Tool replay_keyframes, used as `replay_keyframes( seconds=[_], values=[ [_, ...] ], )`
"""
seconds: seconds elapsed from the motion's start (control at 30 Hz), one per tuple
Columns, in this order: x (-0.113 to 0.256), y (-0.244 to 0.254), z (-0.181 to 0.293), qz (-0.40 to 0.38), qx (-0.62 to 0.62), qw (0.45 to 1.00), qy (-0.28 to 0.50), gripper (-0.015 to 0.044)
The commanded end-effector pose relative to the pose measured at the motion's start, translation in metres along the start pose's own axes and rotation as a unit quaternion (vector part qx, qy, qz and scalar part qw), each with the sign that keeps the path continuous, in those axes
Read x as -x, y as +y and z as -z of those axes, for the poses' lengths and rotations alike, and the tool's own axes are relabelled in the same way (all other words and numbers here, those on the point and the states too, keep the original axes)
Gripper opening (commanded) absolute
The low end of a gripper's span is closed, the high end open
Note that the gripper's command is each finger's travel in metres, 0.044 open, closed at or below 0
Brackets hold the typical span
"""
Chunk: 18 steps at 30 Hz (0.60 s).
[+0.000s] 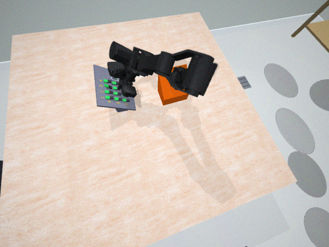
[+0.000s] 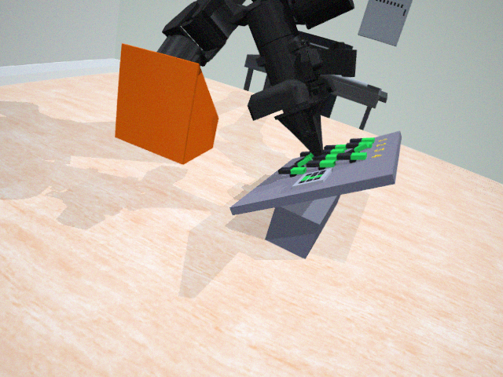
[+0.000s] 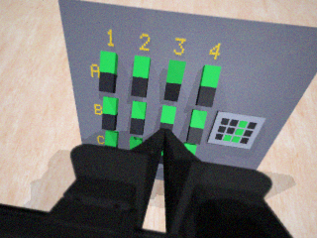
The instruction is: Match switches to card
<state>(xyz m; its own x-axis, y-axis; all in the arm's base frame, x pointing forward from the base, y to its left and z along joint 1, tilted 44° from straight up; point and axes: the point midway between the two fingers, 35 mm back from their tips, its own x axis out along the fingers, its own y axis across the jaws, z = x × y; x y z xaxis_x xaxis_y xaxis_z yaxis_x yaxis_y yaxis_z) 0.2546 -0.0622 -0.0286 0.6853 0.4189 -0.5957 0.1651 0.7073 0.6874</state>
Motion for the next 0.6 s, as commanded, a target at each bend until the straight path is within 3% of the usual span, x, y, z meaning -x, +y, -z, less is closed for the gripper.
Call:
replay_keyframes(
  seconds=[0.0,0.57],
  values=[
    [-0.0008,-0.0007,0.0001,0.002,-0.003,1.0,0.0,0.0],
    [-0.0031,-0.0006,0.0002,0.002,-0.003,1.0,0.0,0.0]
  ],
)
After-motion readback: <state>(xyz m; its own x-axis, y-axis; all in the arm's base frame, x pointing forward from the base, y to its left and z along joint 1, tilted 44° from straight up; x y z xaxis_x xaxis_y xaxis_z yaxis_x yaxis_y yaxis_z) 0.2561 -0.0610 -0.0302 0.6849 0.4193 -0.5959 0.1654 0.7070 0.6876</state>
